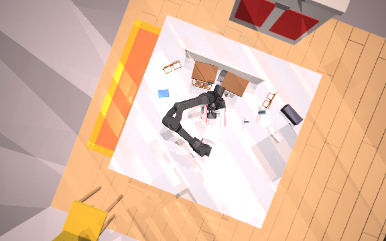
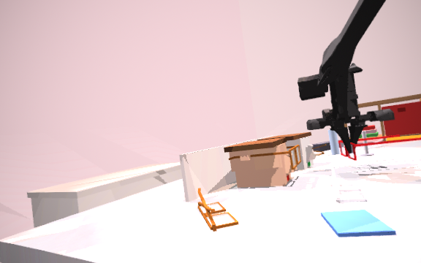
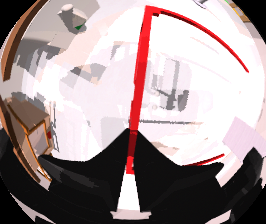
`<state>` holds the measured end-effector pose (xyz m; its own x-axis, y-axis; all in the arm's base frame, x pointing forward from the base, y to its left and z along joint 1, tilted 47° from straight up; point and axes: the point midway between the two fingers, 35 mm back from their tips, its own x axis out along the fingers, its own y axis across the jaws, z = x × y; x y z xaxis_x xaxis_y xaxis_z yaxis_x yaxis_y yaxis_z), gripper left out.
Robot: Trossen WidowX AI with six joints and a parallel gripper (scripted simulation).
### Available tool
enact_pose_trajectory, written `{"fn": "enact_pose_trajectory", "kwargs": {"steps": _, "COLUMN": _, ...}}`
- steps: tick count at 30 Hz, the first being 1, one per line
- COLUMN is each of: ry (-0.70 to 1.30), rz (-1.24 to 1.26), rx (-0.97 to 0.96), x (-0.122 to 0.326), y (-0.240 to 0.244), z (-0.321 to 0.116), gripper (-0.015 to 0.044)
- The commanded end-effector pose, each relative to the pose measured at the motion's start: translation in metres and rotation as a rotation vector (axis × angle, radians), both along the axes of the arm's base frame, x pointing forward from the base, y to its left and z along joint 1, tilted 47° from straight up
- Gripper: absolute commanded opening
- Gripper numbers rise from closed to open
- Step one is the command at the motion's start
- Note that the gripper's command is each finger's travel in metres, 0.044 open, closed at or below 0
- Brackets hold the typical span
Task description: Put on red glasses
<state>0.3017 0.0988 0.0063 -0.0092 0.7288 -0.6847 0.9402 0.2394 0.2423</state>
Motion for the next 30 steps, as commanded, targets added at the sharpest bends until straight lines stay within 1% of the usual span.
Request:
{"fn": "enact_pose_trajectory", "kwargs": {"steps": 1, "ry": 0.014, "rz": -0.002, "rx": 0.004, "x": -0.004, "y": 0.004, "z": -0.005, "gripper": 0.0000}}
{"fn": "enact_pose_trajectory", "kwargs": {"steps": 30, "ry": 0.015, "rz": -0.001, "rx": 0.011, "x": -0.008, "y": 0.022, "z": -0.020, "gripper": 0.0000}}
